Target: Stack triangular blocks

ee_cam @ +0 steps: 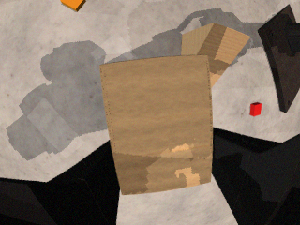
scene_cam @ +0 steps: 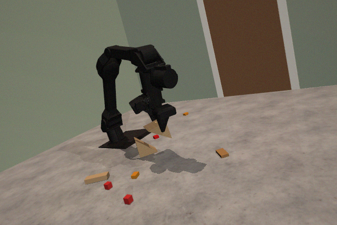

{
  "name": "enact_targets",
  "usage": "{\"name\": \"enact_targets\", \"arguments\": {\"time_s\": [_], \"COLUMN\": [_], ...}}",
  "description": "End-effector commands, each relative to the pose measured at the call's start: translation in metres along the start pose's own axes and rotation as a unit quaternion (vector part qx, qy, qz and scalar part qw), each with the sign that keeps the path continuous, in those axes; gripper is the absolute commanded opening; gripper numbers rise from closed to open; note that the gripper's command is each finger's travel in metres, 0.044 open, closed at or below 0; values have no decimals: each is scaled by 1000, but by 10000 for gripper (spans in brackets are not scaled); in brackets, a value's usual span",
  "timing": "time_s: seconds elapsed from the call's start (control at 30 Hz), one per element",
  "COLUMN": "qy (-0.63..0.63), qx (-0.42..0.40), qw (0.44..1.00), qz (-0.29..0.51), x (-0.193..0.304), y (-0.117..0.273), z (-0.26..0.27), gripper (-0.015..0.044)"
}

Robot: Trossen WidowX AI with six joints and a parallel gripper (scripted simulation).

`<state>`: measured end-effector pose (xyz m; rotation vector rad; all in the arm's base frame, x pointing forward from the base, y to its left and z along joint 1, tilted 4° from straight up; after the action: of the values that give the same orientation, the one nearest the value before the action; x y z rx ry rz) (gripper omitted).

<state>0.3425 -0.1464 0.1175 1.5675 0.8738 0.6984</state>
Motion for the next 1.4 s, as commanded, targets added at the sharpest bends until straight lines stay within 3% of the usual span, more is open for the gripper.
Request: {"name": "enact_targets", "arguments": {"time_s": [0.0,0.17,0.47,1.1,1.37], "qy": [-46,-101,-103,-99,-99], "qx": [-27,-57,-59,-70,-69], "qw": [998,990,990,990,990], "qz": [-37,-75,-76,-69,-69], "x": [3,7,8,37,37], "y": [8,12,14,54,51], "z": [-1,-1,-3,-77,-82], "gripper": [0,0,0,0,0]}}
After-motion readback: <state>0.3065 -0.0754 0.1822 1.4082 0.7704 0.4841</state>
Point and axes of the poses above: the point midway between the two fingers, 35 mm back from their tips, its own y axis back along the fingers, its own z axis across the jaws, x = y × z, the point moved 1 cm from there along y, back along the fingers, and after that the axes turned 6 degrees about y, right-handed, at the moved point
